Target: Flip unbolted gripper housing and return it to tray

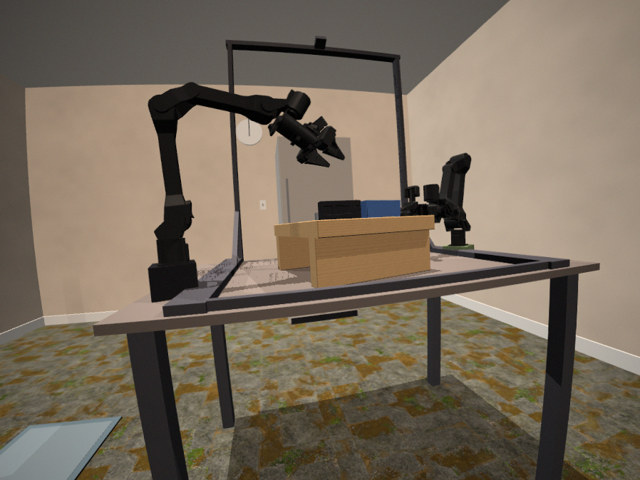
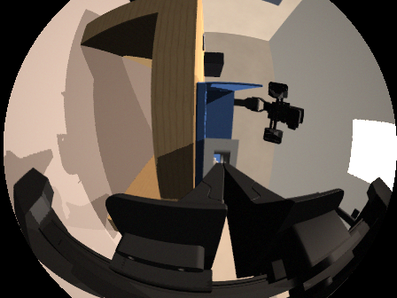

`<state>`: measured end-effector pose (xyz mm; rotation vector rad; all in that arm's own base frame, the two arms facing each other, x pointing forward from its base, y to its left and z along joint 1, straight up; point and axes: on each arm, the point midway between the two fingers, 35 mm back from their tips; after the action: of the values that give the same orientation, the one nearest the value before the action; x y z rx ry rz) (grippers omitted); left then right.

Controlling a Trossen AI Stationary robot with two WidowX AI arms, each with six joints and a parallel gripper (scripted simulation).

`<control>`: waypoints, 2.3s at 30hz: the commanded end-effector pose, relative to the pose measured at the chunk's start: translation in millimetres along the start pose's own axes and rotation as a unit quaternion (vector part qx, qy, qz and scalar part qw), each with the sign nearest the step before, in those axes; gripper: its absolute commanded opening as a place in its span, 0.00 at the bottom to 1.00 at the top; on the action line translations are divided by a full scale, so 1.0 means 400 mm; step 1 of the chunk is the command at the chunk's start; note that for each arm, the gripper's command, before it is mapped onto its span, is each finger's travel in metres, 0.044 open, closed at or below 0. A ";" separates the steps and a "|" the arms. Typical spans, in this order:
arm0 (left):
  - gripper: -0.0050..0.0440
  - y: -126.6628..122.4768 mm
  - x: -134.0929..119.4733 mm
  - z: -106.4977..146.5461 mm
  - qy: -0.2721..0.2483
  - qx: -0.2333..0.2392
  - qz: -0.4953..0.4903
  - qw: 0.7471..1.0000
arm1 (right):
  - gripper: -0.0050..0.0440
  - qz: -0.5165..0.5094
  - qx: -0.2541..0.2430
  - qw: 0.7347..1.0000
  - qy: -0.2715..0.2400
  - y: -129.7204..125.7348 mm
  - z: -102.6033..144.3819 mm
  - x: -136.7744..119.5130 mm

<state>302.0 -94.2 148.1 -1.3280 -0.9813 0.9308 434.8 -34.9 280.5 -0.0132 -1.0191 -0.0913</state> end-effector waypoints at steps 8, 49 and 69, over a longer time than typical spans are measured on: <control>0.10 -0.020 -0.029 -0.002 -0.004 -0.008 0.000 1.000 | 1.00 0.003 0.002 1.000 -0.015 0.002 0.020 0.023; 0.10 -0.013 -0.057 -0.008 0.002 -0.007 0.001 1.000 | 1.00 0.003 0.002 1.000 -0.015 0.002 0.020 0.023; 0.10 -0.011 -0.057 -0.025 0.003 -0.007 0.000 1.000 | 1.00 0.003 0.002 1.000 -0.015 0.002 0.020 0.023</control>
<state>300.6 -117.7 146.5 -1.3276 -0.9750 0.9275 434.8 -34.9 280.5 -0.0132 -1.0191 -0.0913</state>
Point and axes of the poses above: on each arm, the point midway between the two fingers, 35 mm back from their tips, its own z axis back along the fingers, its own y axis across the jaws, x = y × z, and after that the axes turned 2 degrees about -z, right-handed
